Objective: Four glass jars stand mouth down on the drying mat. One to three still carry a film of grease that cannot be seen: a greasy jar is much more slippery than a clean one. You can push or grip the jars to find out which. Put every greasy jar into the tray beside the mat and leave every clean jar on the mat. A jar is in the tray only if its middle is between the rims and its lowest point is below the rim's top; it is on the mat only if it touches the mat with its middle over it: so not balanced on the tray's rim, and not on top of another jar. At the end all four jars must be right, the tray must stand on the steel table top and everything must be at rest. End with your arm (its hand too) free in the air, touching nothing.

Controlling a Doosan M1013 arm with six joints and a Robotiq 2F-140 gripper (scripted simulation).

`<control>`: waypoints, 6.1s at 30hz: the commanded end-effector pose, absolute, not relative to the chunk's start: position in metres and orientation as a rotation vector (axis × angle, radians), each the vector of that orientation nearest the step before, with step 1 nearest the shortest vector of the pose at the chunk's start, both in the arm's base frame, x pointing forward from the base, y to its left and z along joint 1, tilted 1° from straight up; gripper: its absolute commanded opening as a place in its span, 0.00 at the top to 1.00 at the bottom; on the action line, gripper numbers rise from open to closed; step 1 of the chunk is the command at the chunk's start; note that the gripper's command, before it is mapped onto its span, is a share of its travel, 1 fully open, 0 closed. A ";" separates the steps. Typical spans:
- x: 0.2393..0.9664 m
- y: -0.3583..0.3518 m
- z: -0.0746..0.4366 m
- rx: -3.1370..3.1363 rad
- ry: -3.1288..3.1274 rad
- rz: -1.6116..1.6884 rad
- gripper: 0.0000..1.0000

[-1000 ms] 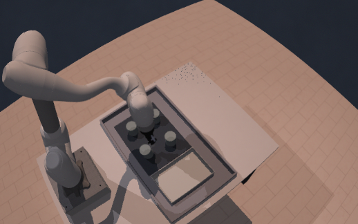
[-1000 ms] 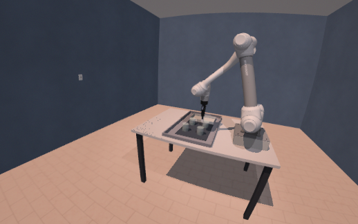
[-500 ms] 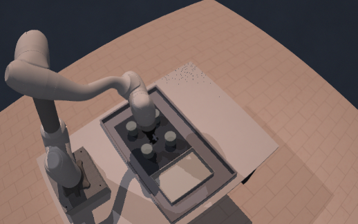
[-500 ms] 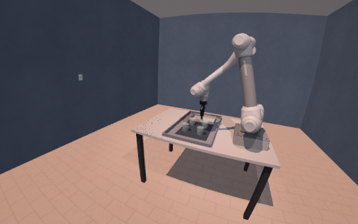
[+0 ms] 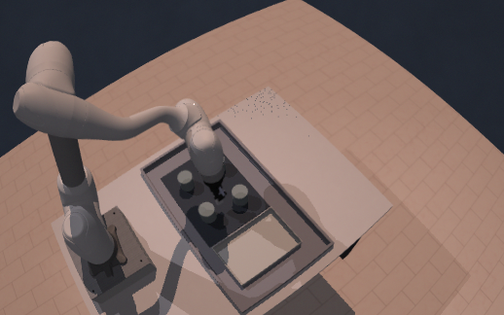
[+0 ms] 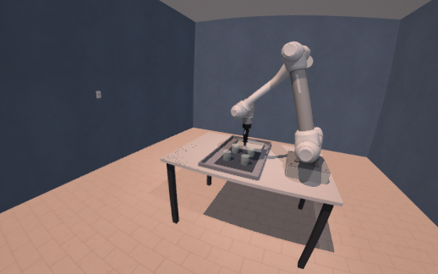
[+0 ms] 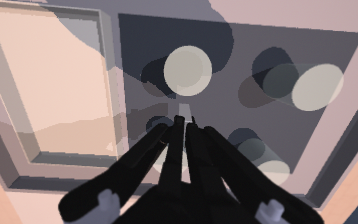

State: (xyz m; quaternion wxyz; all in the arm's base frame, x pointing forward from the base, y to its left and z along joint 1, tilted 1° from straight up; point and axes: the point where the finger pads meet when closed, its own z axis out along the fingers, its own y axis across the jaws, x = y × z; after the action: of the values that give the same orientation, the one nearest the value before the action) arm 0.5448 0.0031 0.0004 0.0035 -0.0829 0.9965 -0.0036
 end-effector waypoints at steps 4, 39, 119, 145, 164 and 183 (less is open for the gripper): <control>0.545 0.003 0.000 -0.260 3.124 -0.011 1.00; 0.545 0.003 0.000 -0.260 3.124 -0.011 1.00; 0.523 0.185 -0.001 -0.260 3.124 -0.011 1.00; 0.520 0.185 -0.001 -0.260 3.124 -0.011 1.00; 0.518 0.184 -0.001 -0.260 3.124 -0.011 1.00; 0.516 0.184 -0.001 -0.260 3.124 -0.011 1.00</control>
State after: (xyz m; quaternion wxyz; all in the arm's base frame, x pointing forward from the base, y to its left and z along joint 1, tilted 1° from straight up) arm 0.5162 0.1838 -0.0010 0.0035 -0.0829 0.9965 -0.0037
